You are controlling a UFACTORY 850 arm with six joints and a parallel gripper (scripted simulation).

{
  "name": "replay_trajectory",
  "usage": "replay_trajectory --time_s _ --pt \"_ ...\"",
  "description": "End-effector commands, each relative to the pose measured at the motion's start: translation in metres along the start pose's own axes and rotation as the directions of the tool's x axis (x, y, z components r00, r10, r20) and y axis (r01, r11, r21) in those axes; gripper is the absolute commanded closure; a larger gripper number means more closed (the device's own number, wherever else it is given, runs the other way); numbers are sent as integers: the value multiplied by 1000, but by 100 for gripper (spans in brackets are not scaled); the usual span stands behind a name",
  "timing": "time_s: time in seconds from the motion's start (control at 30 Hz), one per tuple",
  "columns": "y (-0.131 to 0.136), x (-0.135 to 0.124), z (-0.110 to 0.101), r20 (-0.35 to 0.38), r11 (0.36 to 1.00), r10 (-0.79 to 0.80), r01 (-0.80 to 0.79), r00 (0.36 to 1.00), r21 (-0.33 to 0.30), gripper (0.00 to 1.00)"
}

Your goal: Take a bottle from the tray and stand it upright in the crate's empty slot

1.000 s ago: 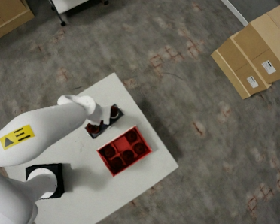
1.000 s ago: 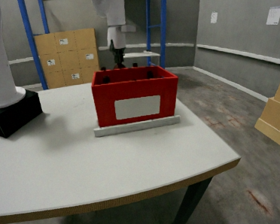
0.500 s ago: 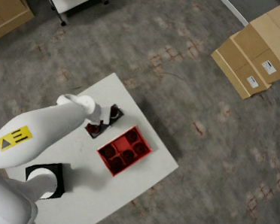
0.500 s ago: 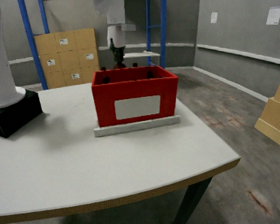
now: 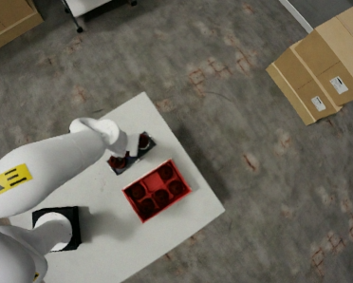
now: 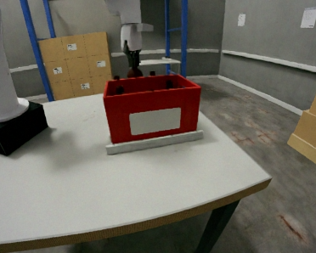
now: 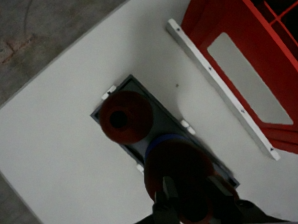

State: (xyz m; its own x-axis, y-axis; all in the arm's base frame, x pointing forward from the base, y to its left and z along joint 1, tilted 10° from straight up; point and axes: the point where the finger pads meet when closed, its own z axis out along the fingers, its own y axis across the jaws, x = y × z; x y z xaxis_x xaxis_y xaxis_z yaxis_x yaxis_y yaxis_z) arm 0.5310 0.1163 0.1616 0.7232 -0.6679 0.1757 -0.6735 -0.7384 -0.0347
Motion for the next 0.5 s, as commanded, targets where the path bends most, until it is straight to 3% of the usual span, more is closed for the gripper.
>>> replay_trajectory --time_s 0.0,0.47 --pt "-1 1 -7 -1 1000 0 0 1000 2 100" --pt "-1 0 -19 -1 1000 0 0 1000 2 100"
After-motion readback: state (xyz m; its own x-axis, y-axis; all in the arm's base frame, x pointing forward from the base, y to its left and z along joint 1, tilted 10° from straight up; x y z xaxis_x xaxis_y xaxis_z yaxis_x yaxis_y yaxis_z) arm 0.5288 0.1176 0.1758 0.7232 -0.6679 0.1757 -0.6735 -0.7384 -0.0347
